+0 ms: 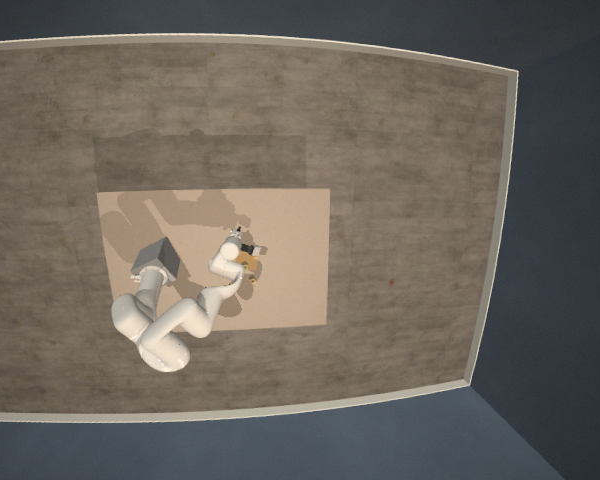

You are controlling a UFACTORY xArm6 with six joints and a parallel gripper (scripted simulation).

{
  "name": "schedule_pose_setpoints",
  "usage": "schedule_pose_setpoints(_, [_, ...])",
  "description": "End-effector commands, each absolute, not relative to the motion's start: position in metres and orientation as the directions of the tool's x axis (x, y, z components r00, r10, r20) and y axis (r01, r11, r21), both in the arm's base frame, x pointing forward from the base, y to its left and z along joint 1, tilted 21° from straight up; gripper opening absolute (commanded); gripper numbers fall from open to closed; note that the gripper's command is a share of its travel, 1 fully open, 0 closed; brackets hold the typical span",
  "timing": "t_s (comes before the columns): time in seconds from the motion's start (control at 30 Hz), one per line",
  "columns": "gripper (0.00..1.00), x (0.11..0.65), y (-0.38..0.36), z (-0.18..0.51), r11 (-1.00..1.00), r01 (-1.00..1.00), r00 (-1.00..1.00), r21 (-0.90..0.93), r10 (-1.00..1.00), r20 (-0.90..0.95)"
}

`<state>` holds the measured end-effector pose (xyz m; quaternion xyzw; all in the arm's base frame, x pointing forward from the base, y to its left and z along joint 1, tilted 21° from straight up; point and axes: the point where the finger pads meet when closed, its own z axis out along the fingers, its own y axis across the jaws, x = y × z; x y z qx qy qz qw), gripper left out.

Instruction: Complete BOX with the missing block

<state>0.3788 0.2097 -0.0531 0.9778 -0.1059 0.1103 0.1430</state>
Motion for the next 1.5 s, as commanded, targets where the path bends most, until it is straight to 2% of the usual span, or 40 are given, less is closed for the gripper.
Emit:
schedule_pose_setpoints(0.0, [0.27, 0.387, 0.197, -0.045, -0.906, -0.366, 0.909, 0.212, -0.300, 0.288])
schedule_pose_setpoints(0.53, [0.27, 0.403, 0.158, -0.028, -0.741, -0.664, 0.721, 0.097, -0.601, 0.344])
schedule_pose_setpoints(0.83, [0.27, 0.412, 0.127, -0.014, -0.548, -0.837, 0.510, -0.002, -0.781, 0.359])
schedule_pose_setpoints(1.1, [0.27, 0.416, 0.108, -0.007, -0.416, -0.908, 0.370, -0.059, -0.858, 0.356])
schedule_pose_setpoints(1.27, [0.27, 0.419, 0.090, 0.000, -0.270, -0.956, 0.216, -0.117, -0.914, 0.344])
schedule_pose_setpoints(1.47, [0.27, 0.420, 0.087, 0.001, -0.250, -0.960, 0.195, -0.124, -0.919, 0.342])
